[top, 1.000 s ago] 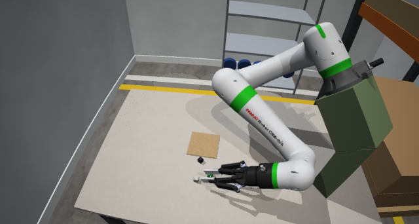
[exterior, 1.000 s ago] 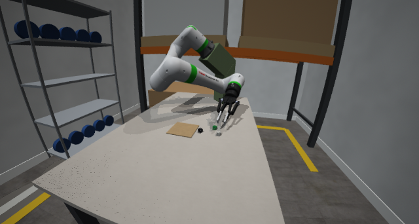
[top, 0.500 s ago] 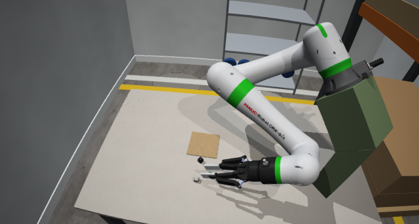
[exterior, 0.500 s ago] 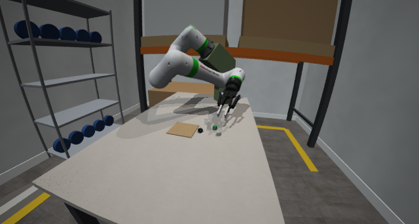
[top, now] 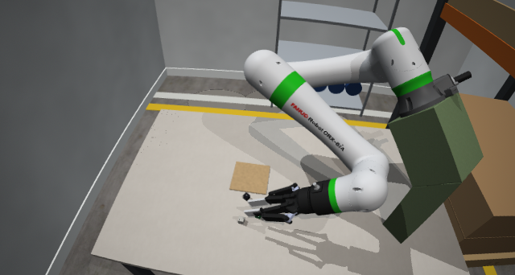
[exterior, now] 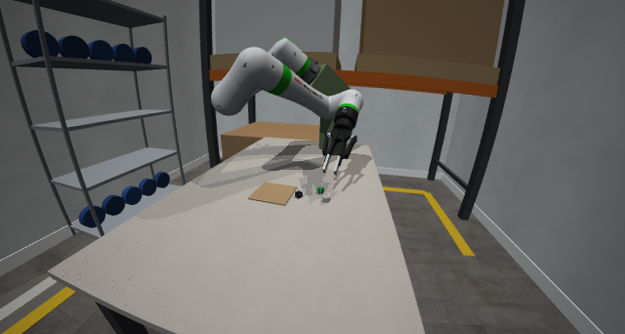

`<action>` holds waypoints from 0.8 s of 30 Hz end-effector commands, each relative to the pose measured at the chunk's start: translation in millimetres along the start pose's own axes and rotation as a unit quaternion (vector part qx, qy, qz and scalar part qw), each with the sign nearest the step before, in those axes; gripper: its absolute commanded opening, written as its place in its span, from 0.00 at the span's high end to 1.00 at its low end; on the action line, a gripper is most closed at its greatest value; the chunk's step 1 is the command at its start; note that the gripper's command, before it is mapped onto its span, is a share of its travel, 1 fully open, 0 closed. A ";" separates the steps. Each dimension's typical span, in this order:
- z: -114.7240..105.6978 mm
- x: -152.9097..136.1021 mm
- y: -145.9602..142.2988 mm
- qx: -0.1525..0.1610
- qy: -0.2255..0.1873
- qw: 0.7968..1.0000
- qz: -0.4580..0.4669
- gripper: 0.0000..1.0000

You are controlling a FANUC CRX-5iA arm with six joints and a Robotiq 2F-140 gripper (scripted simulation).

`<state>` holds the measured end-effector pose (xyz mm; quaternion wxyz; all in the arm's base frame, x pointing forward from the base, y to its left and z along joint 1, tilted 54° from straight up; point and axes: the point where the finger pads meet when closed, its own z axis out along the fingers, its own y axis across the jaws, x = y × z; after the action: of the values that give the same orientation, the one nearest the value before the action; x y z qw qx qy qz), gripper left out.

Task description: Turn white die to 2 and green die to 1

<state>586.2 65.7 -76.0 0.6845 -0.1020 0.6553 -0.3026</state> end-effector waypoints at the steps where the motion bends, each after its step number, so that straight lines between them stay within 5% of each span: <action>1: 6.7 -9.9 1.4 0.013 0.083 0.996 0.001 0.79; 6: 8.1 -13.8 1.4 0.013 0.112 0.994 0.002 0.79; 20: 17.4 -37.4 -0.2 0.014 0.278 0.960 0.003 0.79; 23: 17.4 -37.4 -0.2 0.014 0.279 0.960 0.003 0.79; 24: 19.1 -41.8 -0.3 0.014 0.309 0.951 0.004 0.79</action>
<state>599.7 84.8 -45.9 0.5045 -0.0145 0.8064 -0.3082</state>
